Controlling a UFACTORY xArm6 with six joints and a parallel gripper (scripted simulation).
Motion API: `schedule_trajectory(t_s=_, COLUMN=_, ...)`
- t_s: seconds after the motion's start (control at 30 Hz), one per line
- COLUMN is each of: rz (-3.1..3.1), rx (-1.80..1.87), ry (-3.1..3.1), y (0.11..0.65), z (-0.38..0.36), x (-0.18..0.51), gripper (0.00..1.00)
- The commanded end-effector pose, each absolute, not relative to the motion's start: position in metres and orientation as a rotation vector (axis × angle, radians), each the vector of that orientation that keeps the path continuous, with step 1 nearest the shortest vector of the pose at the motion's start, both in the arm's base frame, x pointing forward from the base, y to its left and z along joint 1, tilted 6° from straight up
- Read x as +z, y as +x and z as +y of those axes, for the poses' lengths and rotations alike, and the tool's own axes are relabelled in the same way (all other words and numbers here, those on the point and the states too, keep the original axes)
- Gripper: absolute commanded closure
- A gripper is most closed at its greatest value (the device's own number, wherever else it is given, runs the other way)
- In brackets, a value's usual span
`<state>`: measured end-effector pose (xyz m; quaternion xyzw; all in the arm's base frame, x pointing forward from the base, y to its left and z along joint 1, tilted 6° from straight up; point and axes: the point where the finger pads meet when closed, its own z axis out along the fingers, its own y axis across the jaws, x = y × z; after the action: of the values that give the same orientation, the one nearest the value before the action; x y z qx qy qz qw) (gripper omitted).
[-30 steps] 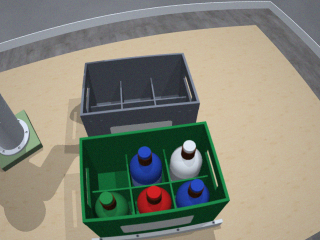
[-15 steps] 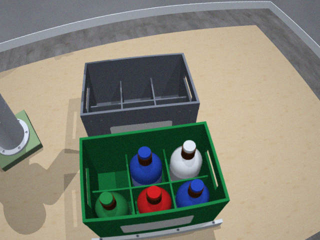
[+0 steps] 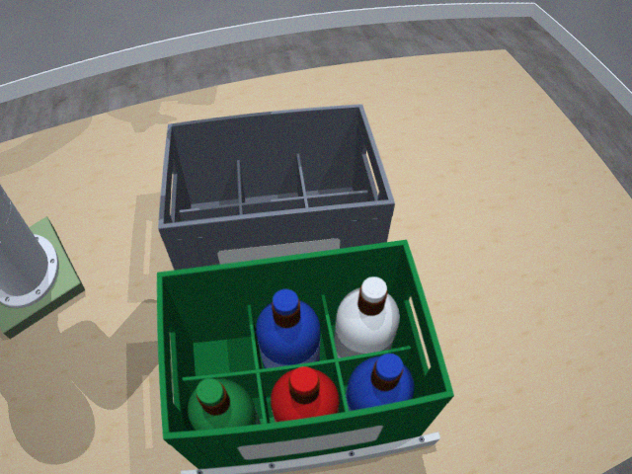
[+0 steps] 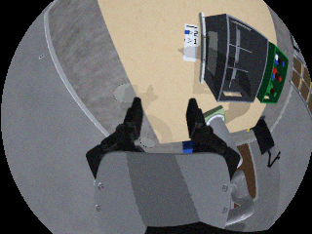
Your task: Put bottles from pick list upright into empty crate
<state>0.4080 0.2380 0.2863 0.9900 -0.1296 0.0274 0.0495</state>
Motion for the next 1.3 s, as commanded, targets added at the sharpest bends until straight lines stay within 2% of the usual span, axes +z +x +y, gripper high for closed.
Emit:
schedule_trajectory(t_s=0.0, rz=-0.397, rx=0.088, ry=3.018, y=0.422, z=0.224, x=0.284, gripper=0.35)
schedule_trajectory(t_s=1.27, rz=-0.396, rx=0.090, ry=3.017, y=0.534, z=0.101, x=0.248, gripper=0.35)
